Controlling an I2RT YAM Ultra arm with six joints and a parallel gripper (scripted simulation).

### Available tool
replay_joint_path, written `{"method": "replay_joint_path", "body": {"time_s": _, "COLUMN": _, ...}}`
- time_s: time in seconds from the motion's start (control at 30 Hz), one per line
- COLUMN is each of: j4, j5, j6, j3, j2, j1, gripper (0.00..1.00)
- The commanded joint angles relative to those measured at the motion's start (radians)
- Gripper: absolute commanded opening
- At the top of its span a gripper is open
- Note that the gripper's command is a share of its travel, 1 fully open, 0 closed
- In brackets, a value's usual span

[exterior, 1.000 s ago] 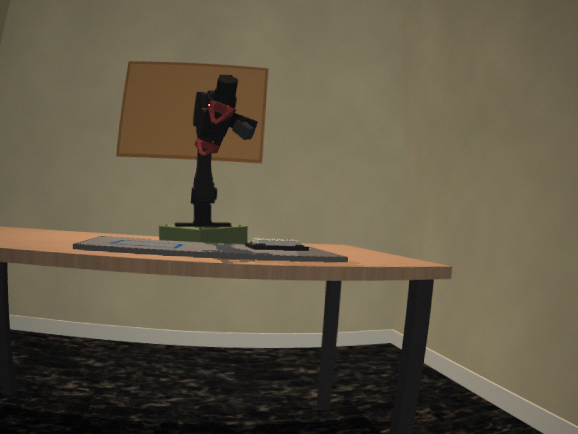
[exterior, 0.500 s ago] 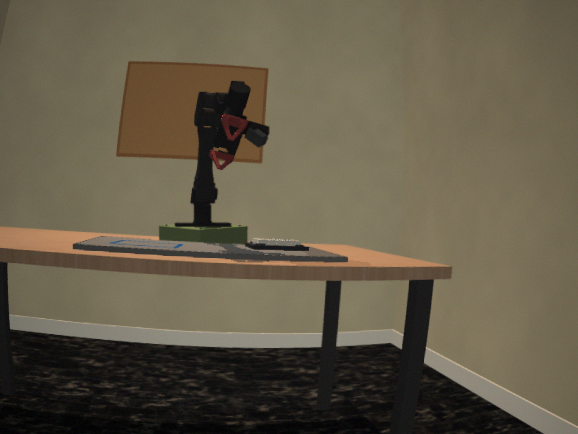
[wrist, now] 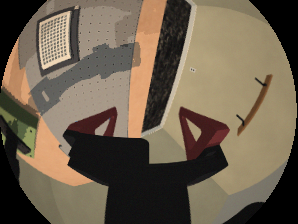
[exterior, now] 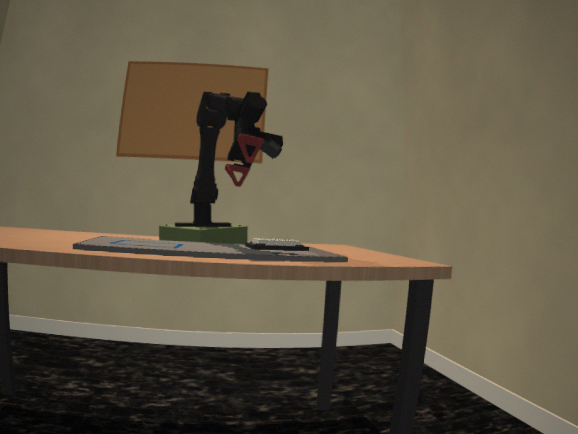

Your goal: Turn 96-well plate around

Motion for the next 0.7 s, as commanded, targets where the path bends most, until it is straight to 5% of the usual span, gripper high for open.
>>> {"method": "replay_joint_path", "body": {"time_s": 0.0, "j4": -0.078, "j5": -0.039, "j6": 0.053, "j3": 0.056, "j2": 0.017, "j1": 0.008, "gripper": 1.00}}
{"method": "replay_joint_path", "body": {"time_s": 0.23, "j4": -0.027, "j5": -0.013, "j6": 0.096, "j3": -0.018, "j2": 0.003, "j1": 0.058, "gripper": 1.00}}
{"method": "replay_joint_path", "body": {"time_s": 0.33, "j4": -0.143, "j5": -0.060, "j6": 0.128, "j3": 0.058, "j2": 0.053, "j1": 0.065, "gripper": 1.00}}
{"method": "replay_joint_path", "body": {"time_s": 0.53, "j4": -0.108, "j5": -0.046, "j6": 0.179, "j3": -0.010, "j2": 0.041, "j1": 0.117, "gripper": 1.00}}
{"method": "replay_joint_path", "body": {"time_s": 0.67, "j4": -0.232, "j5": -0.093, "j6": 0.222, "j3": 0.068, "j2": 0.100, "j1": 0.133, "gripper": 1.00}}
